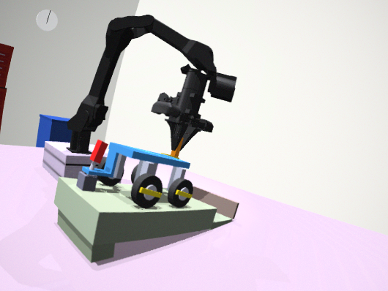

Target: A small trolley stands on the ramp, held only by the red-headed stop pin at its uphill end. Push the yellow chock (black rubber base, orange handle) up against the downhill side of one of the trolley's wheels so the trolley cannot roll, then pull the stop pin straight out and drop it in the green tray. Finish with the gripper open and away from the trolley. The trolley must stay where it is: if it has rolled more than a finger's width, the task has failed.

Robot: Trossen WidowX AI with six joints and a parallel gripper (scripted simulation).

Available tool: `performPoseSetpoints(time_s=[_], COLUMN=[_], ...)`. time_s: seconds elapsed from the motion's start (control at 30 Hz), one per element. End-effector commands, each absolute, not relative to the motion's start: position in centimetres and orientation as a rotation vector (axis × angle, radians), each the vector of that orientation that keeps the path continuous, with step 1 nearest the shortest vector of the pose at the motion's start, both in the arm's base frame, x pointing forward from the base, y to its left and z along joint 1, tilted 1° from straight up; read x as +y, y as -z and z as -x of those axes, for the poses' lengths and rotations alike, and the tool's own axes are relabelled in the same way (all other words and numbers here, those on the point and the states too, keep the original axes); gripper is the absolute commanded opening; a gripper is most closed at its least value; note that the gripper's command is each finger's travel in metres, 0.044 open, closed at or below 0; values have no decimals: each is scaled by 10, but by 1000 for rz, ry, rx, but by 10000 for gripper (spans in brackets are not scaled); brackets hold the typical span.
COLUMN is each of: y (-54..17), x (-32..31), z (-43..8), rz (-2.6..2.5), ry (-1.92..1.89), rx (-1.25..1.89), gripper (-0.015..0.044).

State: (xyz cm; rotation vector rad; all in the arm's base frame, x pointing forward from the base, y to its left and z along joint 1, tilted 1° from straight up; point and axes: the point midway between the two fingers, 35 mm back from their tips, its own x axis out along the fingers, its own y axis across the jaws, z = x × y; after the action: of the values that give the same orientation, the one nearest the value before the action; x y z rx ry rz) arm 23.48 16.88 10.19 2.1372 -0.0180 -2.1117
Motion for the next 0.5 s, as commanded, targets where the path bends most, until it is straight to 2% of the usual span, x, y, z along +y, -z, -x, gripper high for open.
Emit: performPoseSetpoints(time_s=[0.0, 0.47], y=[-100, -79], x=[170, 170], z=[-246, -254], rz=[-2142, -2143], ry=[2104, 2104], rx=[-17, -17], gripper=[0, 0])
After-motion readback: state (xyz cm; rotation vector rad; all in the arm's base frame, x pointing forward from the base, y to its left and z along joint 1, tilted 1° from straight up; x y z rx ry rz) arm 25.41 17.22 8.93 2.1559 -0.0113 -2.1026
